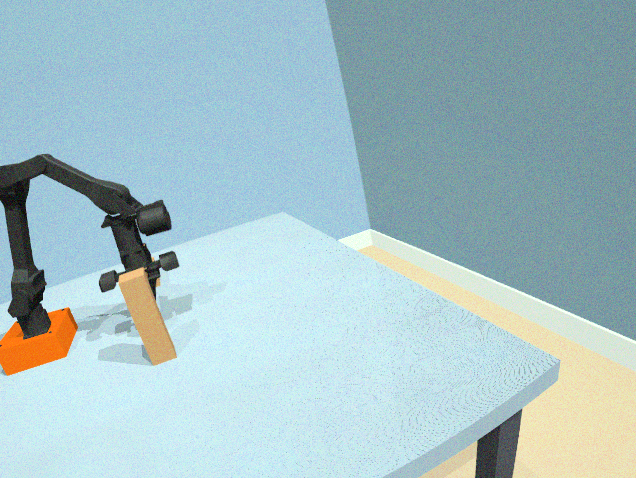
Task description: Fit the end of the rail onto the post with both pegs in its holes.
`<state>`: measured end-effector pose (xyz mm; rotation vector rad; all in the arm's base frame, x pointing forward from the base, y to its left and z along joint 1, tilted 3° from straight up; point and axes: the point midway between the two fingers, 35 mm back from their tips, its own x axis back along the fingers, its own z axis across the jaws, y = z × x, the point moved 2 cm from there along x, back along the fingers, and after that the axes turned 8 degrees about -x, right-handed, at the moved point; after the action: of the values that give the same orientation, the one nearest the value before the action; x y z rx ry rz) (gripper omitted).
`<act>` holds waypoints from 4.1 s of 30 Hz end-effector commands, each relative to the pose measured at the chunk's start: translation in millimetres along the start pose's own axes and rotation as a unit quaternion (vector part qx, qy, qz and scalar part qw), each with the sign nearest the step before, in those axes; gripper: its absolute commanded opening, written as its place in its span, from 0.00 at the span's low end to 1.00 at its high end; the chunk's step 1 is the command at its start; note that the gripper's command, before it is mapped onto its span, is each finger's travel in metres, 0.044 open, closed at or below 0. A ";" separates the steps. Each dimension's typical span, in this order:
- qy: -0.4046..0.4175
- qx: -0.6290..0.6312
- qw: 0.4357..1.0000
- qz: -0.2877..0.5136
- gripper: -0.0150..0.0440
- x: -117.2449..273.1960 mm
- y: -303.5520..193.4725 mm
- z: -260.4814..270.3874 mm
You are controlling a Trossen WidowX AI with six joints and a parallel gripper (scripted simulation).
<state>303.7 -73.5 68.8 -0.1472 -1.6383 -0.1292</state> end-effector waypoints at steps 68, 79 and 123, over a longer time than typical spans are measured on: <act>-0.004 0.001 1.000 -0.004 0.25 9.5 -1.0 0.1; -0.004 0.001 1.000 -0.004 0.25 10.6 -4.4 -0.3; -0.004 0.001 1.000 -0.003 0.25 10.7 -17.8 -3.0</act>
<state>302.1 -89.4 78.3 -0.1401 -1.6445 -0.1363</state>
